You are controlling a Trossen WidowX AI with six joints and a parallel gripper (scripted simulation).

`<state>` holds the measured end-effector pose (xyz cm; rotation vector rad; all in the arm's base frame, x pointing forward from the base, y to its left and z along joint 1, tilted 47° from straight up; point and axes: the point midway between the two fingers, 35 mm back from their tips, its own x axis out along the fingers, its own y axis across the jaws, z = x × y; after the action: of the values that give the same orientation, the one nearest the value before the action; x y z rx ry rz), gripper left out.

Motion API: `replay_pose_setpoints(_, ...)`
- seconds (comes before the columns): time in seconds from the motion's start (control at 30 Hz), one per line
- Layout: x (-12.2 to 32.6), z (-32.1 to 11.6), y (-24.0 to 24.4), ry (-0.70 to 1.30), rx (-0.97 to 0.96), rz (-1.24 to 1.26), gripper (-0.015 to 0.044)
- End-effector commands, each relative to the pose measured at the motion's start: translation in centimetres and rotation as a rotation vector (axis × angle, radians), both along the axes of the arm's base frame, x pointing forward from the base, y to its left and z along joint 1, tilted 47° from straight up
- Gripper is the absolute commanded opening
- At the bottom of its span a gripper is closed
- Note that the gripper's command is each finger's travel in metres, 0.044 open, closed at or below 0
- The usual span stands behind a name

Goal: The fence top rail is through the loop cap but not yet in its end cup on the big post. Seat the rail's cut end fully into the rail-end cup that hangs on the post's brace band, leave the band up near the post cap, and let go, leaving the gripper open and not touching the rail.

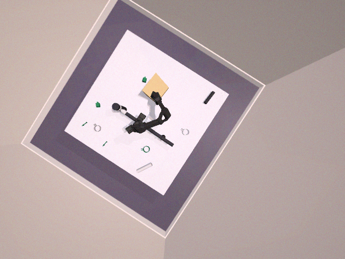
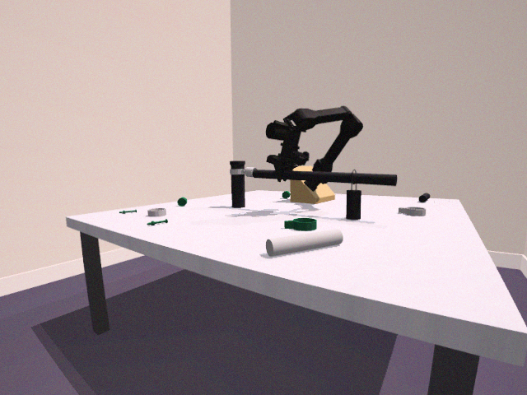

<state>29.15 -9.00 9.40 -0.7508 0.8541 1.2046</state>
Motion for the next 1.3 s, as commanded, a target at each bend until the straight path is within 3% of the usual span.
replay_pose_setpoints(0.0,0.00,0.00,-0.01,0.000,-0.001,0.000,0.0000)
replay_pose_setpoints(1.27,-0.28,-0.04,-0.74,0.005,-0.012,-0.003,0.0000)
